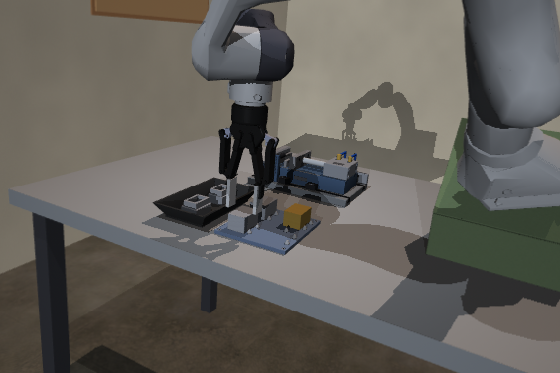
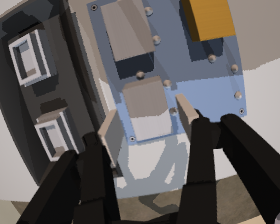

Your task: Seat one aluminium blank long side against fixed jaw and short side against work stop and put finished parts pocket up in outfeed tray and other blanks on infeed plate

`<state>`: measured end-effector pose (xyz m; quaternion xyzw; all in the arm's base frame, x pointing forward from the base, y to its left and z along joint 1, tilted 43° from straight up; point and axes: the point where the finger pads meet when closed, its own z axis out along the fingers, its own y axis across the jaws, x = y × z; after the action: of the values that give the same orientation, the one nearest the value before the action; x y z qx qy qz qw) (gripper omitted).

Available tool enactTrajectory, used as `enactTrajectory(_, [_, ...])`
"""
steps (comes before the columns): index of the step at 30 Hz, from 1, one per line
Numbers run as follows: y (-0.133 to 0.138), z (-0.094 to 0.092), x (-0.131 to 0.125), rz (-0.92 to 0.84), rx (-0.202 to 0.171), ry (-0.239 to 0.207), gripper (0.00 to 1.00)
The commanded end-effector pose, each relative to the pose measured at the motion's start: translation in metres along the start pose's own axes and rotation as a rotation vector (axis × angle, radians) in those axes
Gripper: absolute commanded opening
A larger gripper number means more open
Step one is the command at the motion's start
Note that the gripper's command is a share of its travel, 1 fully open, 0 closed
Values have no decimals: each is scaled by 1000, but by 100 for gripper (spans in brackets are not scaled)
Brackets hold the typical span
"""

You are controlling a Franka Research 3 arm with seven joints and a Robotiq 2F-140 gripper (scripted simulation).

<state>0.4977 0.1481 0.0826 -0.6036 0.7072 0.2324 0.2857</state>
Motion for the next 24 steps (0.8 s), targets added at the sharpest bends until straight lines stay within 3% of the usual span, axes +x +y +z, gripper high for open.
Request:
enactTrajectory(1, [-1, 2, -1, -6, 2, 1, 40])
enactTrajectory(24, [-1, 11, -1, -6, 2, 1, 40])
